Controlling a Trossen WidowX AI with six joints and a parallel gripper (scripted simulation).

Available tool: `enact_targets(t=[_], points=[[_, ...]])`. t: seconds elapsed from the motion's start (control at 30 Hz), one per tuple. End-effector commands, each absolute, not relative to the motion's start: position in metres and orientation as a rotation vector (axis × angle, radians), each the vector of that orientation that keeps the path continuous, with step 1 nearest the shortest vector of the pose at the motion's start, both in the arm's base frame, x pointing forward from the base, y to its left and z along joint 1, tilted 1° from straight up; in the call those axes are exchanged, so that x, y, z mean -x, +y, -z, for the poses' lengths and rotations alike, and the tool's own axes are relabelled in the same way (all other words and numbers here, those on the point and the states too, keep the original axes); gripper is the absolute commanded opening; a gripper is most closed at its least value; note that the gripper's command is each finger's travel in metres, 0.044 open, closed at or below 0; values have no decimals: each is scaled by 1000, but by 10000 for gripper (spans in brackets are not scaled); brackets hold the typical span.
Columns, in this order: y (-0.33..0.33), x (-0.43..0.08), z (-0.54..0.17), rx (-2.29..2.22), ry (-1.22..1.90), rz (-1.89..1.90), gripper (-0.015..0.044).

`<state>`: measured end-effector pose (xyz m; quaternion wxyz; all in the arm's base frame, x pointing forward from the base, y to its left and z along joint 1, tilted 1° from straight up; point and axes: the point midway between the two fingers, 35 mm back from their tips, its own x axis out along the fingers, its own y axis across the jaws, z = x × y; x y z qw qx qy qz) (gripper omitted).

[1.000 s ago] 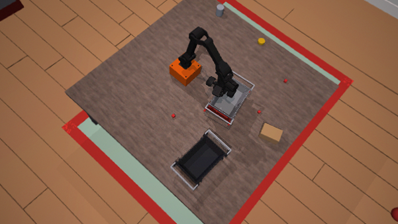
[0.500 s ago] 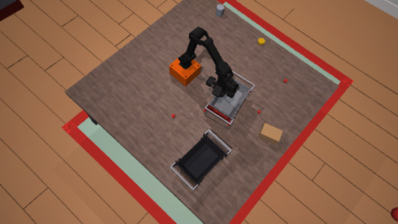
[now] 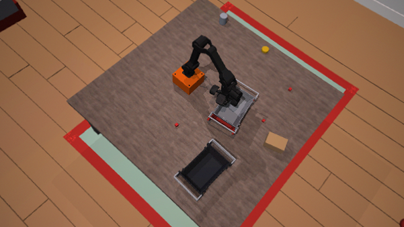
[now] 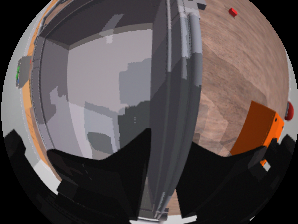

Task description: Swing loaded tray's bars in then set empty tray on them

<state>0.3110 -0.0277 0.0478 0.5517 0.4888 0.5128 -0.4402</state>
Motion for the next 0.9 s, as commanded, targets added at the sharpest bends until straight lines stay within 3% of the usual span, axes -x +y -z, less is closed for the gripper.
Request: enact_targets(t=[0.0, 0.87], points=[[-28, -309, -46, -1153, 1217, 1045, 0], [-28, -300, -33, -1136, 1240, 1067, 0]])
